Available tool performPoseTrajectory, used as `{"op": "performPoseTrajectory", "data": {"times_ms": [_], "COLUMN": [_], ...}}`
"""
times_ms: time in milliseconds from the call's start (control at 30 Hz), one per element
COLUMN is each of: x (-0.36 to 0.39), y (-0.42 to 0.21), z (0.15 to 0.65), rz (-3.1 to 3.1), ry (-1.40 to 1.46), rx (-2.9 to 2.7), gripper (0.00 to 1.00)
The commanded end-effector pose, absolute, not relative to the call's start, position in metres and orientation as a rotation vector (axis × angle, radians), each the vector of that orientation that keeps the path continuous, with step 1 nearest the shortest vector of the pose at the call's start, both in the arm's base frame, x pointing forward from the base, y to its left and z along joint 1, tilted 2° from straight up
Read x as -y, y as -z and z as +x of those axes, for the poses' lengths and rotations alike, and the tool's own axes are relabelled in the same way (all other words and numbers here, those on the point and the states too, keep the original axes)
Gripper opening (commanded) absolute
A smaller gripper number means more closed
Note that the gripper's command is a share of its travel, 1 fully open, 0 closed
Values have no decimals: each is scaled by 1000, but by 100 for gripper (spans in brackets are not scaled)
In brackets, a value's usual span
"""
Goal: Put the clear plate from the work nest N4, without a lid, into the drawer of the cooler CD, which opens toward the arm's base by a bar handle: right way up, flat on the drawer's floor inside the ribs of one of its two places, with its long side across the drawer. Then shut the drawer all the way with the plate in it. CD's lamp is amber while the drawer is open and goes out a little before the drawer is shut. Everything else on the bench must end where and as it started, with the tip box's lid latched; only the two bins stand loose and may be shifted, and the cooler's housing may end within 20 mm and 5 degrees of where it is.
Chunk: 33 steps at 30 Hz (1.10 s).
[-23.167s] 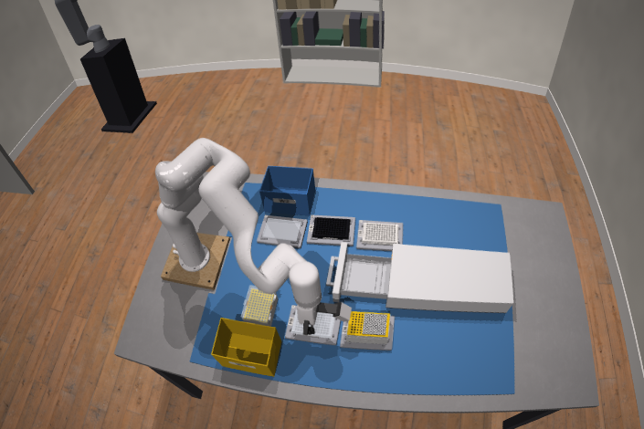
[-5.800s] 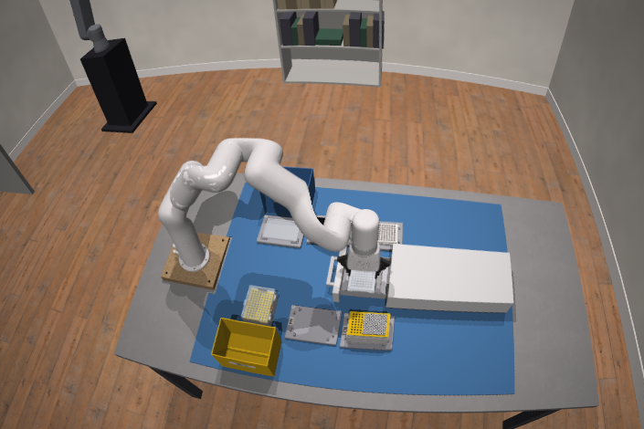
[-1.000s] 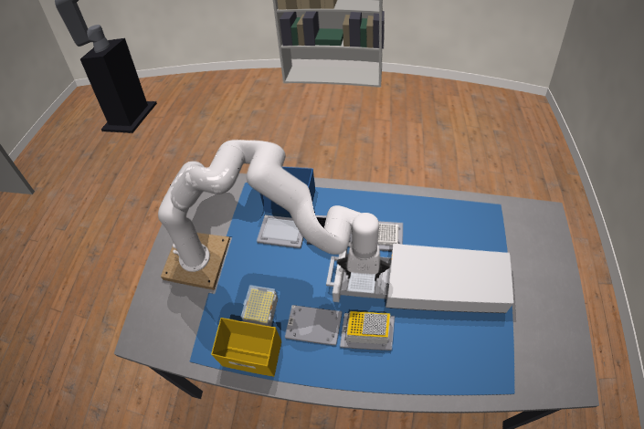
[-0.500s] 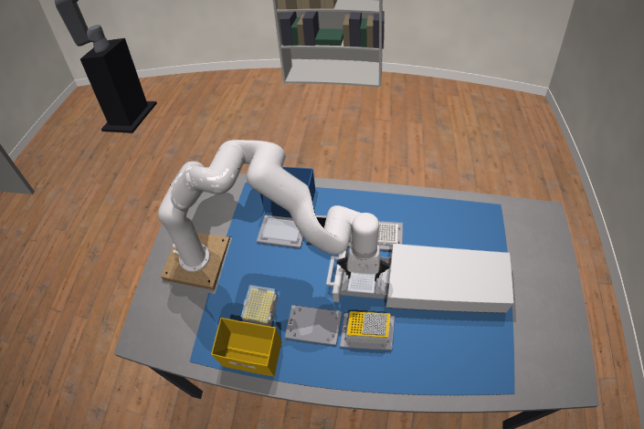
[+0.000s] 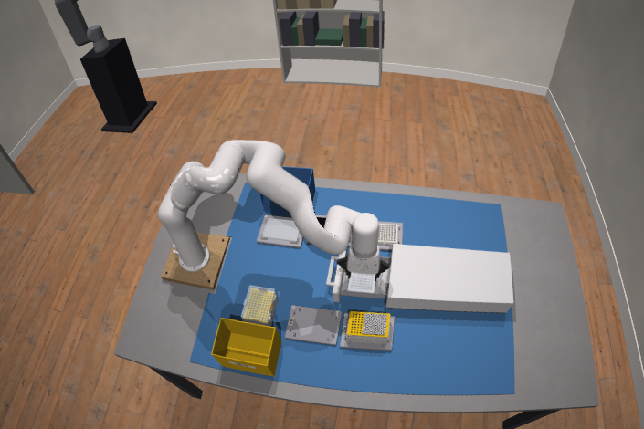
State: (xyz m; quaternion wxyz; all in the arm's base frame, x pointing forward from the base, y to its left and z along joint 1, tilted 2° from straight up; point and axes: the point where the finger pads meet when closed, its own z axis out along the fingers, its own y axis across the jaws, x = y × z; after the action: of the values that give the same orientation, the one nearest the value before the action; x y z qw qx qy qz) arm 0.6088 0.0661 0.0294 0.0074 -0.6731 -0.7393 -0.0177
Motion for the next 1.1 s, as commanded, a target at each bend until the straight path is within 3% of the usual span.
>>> {"op": "performPoseTrajectory", "data": {"times_ms": [0, 267, 300, 1067], "x": [-66, -66, -66, -66], "y": [-32, -32, -31, -31], "z": [611, 611, 611, 611], "rz": [-2107, -2107, -2107, -2107], "ry": [62, 62, 62, 62], "rx": [2314, 2314, 2314, 2314], "gripper": [0, 0, 100, 100]}}
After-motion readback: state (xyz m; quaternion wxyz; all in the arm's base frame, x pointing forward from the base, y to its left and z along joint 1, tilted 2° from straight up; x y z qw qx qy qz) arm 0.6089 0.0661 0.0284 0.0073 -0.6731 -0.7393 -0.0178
